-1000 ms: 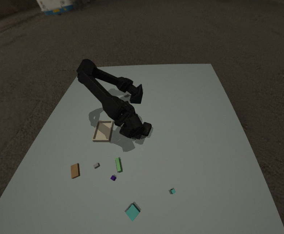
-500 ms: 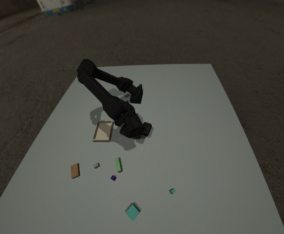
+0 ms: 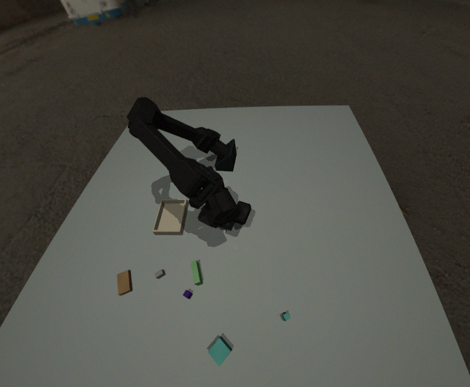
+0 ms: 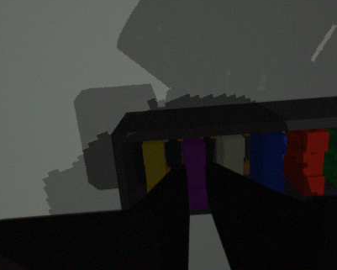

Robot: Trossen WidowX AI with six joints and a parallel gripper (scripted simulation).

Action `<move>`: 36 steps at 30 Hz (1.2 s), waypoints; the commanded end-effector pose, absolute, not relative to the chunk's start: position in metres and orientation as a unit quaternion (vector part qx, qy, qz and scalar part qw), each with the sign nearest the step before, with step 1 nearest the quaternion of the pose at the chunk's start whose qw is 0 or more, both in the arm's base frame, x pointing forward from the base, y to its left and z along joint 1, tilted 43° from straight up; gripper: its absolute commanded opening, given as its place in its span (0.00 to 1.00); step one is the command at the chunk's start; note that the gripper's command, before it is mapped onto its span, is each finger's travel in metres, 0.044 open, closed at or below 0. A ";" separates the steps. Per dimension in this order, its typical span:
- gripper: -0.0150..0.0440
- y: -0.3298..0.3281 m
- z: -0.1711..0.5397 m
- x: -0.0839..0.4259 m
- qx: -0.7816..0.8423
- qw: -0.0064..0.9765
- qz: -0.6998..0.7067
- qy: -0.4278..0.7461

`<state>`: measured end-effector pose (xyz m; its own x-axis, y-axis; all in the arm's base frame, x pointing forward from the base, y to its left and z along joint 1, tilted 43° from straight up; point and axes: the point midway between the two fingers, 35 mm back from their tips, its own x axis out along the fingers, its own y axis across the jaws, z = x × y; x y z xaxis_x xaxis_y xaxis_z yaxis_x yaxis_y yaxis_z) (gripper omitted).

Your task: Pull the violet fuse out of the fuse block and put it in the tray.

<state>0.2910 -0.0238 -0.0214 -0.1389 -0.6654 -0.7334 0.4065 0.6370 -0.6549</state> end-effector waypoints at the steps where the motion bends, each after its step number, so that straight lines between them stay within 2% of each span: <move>1: 0.25 -0.021 -0.019 0.293 -0.100 0.650 -0.413 0.630; 36: 0.25 -0.010 -0.007 0.295 -0.101 0.650 -0.413 0.630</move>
